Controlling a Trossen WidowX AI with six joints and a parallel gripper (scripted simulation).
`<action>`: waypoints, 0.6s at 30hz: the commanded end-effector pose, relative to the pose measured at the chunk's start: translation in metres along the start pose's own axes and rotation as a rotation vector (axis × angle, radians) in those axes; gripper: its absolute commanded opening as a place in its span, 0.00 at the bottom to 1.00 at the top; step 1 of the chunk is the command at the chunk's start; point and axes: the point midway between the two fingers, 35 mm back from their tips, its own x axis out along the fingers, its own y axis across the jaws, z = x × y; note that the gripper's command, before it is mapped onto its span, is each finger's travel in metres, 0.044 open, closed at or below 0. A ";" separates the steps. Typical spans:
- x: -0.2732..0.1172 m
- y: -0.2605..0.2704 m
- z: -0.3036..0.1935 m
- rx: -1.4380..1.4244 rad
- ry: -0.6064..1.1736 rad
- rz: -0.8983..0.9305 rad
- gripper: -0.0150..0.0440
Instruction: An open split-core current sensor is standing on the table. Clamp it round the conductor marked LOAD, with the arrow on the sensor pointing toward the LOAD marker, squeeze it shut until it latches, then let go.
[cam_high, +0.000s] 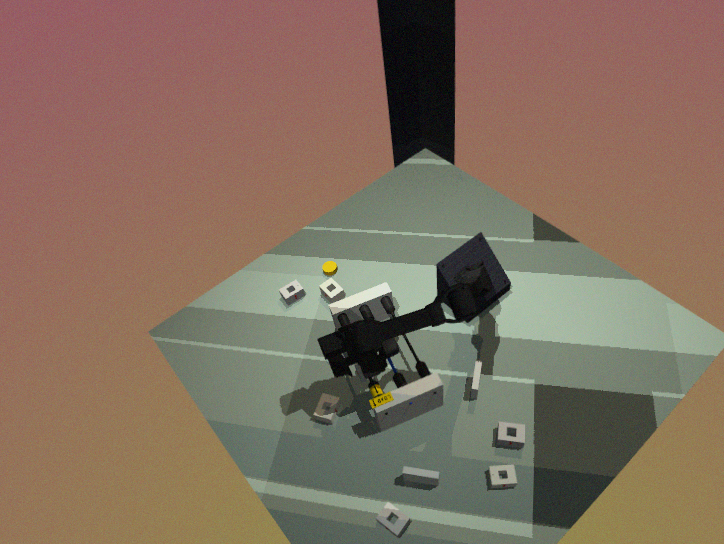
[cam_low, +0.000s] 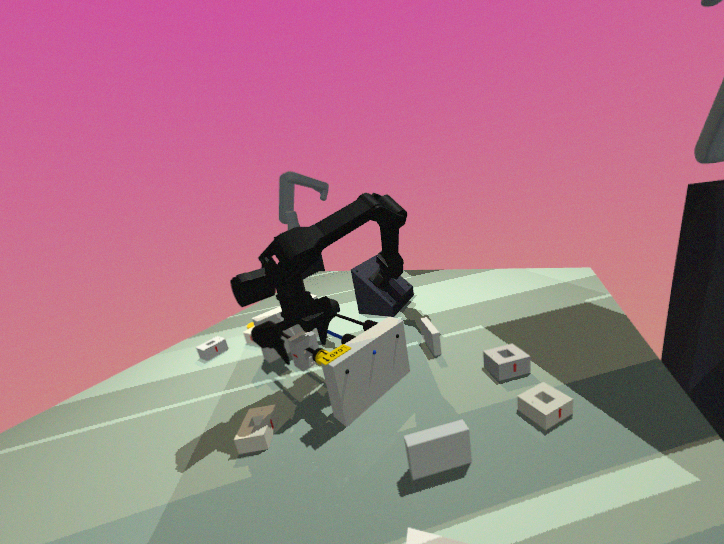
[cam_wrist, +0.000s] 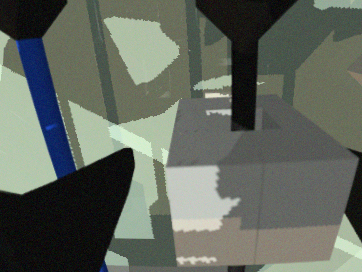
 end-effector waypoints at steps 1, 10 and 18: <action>-0.052 0.008 0.000 -0.008 -0.002 -0.128 1.00; -0.097 0.025 -0.002 -0.008 0.002 -0.247 1.00; -0.097 0.025 -0.002 -0.008 0.002 -0.247 1.00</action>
